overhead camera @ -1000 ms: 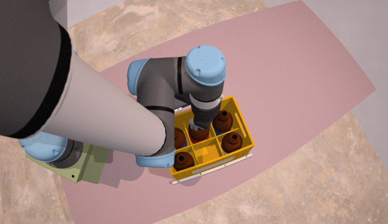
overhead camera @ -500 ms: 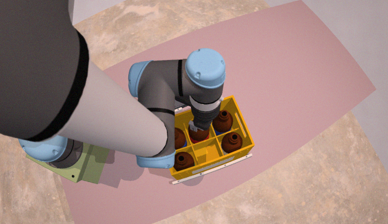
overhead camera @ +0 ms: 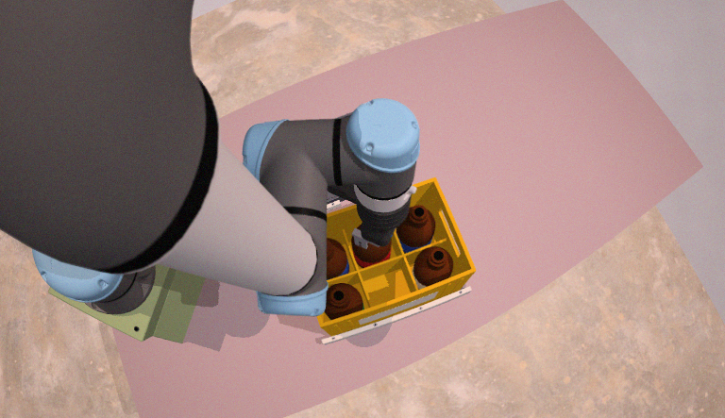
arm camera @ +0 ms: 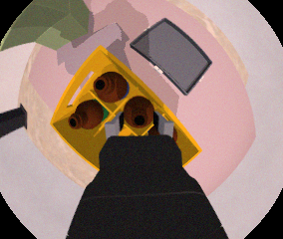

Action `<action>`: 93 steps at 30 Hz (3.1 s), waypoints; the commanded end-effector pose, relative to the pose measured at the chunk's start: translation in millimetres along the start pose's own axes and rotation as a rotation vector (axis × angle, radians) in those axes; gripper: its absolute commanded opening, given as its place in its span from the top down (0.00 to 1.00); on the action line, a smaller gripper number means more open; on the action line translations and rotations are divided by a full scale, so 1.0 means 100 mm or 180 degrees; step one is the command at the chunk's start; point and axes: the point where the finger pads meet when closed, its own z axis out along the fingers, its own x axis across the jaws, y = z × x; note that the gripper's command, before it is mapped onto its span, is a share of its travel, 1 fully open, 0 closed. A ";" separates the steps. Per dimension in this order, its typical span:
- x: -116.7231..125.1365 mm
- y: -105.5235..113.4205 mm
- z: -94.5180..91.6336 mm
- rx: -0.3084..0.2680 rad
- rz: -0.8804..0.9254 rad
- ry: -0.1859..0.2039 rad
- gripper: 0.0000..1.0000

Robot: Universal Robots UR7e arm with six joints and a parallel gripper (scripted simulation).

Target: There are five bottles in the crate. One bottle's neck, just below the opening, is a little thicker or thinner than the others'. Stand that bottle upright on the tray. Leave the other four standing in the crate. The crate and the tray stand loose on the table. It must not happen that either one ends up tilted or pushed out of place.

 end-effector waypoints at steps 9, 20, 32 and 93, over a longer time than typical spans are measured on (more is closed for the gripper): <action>0.01 0.04 0.12 -0.0023 0.0010 0.0010 0.00; 0.01 0.04 0.14 -0.0020 0.0008 0.0010 0.00; 0.01 0.04 0.13 -0.0023 0.0009 0.0011 0.00; 0.01 0.04 0.13 -0.0023 0.0009 0.0011 1.00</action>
